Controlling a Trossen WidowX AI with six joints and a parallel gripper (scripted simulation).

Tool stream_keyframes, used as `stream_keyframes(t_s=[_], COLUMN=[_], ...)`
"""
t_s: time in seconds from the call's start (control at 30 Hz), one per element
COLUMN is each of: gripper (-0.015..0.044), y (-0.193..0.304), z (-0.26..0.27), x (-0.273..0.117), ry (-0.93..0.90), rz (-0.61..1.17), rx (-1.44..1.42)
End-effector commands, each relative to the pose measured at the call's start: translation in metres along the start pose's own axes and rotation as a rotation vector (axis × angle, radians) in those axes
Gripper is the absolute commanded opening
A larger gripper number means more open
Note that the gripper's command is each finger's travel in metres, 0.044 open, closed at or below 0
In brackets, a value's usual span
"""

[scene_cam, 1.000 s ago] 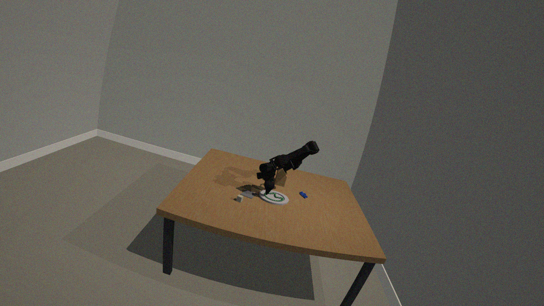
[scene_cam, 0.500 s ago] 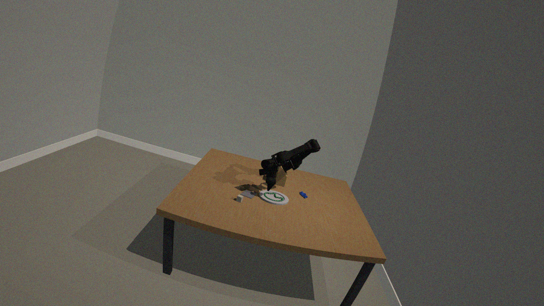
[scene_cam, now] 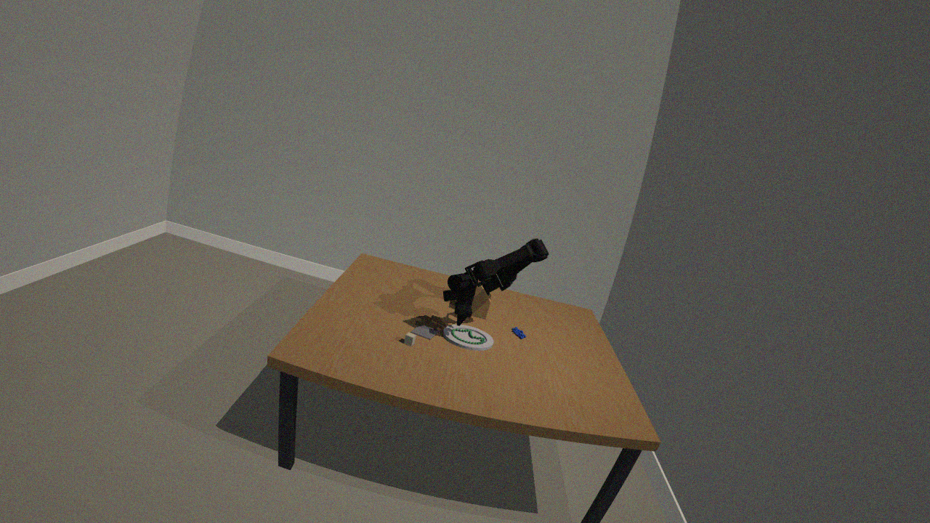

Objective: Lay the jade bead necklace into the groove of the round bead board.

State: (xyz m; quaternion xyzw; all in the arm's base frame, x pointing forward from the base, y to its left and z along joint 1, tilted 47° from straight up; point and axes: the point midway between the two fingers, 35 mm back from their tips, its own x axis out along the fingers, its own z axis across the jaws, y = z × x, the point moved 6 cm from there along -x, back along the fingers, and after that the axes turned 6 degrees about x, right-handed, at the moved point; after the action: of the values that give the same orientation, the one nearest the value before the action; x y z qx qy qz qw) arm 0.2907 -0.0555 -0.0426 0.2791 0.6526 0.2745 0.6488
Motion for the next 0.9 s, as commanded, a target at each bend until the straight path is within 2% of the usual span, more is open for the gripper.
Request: stream_keyframes(t_s=[0.0,0.6,0.77,0.87], gripper=[0.012,0.012,0.0,0.0], y=[0.0,0.001,0.002,0.002], z=[-0.001,-0.002,-0.001,-0.001], x=[0.007,0.028,0.026,0.026], ry=[0.002,0.004,0.003,0.003], rz=[0.005,0.008,0.003,0.003], rx=[0.009,0.012,0.003,0.003])
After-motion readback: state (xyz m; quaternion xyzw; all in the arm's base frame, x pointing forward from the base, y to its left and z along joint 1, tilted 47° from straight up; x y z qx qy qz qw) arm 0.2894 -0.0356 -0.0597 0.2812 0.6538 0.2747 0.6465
